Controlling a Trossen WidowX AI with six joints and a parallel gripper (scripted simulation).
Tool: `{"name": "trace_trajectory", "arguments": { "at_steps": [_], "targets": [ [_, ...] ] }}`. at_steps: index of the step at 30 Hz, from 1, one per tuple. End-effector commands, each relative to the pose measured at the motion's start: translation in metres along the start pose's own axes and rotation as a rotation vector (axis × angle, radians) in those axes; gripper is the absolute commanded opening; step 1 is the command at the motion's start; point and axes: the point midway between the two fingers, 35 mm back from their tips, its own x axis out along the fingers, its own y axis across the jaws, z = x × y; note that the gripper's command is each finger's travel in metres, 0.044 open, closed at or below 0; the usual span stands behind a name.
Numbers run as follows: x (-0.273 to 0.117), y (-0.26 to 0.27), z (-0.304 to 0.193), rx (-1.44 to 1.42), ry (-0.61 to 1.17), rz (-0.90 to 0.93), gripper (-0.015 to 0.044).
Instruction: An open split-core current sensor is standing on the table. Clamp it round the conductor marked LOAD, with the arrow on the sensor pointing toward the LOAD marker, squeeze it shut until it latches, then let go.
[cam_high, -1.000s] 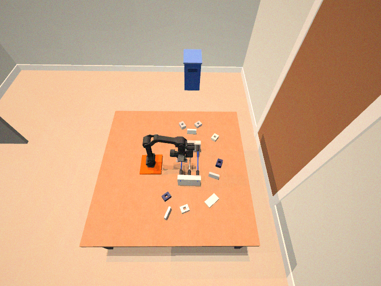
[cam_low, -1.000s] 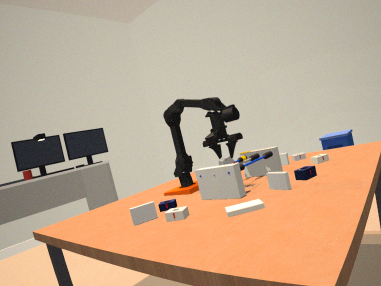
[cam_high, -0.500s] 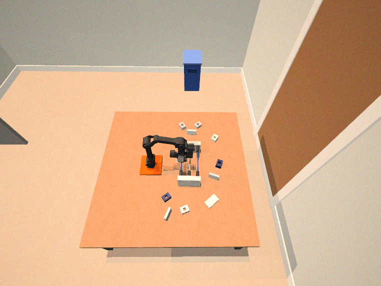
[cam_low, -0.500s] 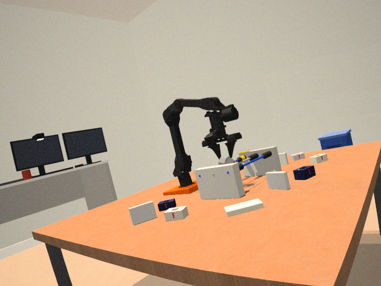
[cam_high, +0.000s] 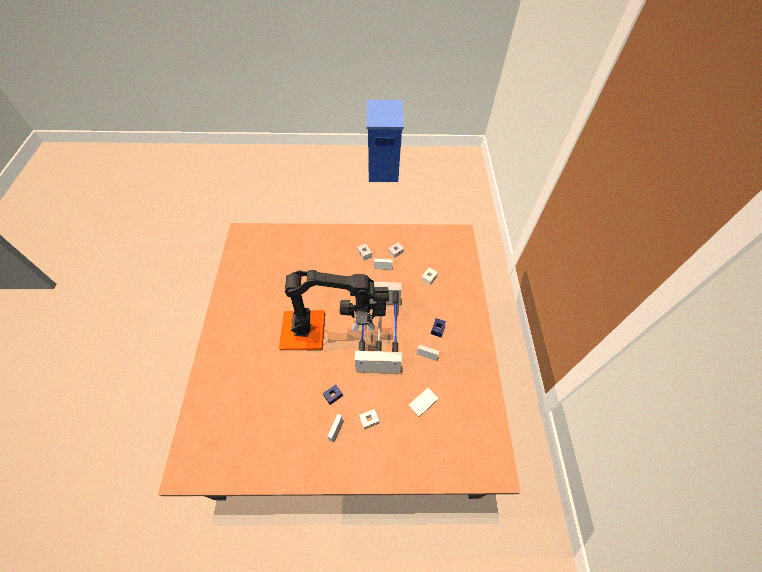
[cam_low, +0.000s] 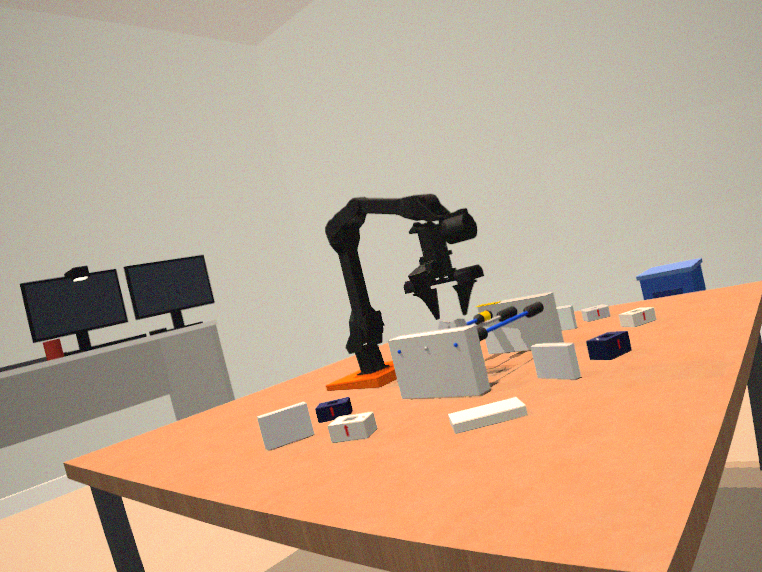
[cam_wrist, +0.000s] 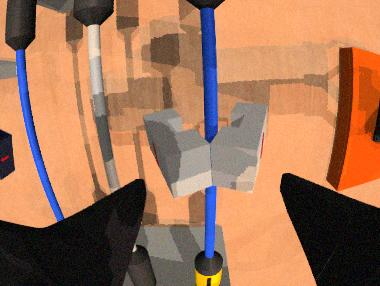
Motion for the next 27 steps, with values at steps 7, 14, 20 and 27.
{"name": "trace_trajectory", "arguments": {
  "at_steps": [7, 14, 20, 27],
  "targets": [
    [-0.001, 0.0, 0.0, 0.0, 0.0, 0.001, 0.044],
    [0.047, 0.0, 0.005, 0.004, -0.006, 0.002, 0.044],
    [0.049, 0.0, 0.005, 0.004, -0.006, 0.002, 0.044],
    [0.059, 0.0, 0.005, 0.004, -0.006, 0.003, 0.044]
  ]
}}
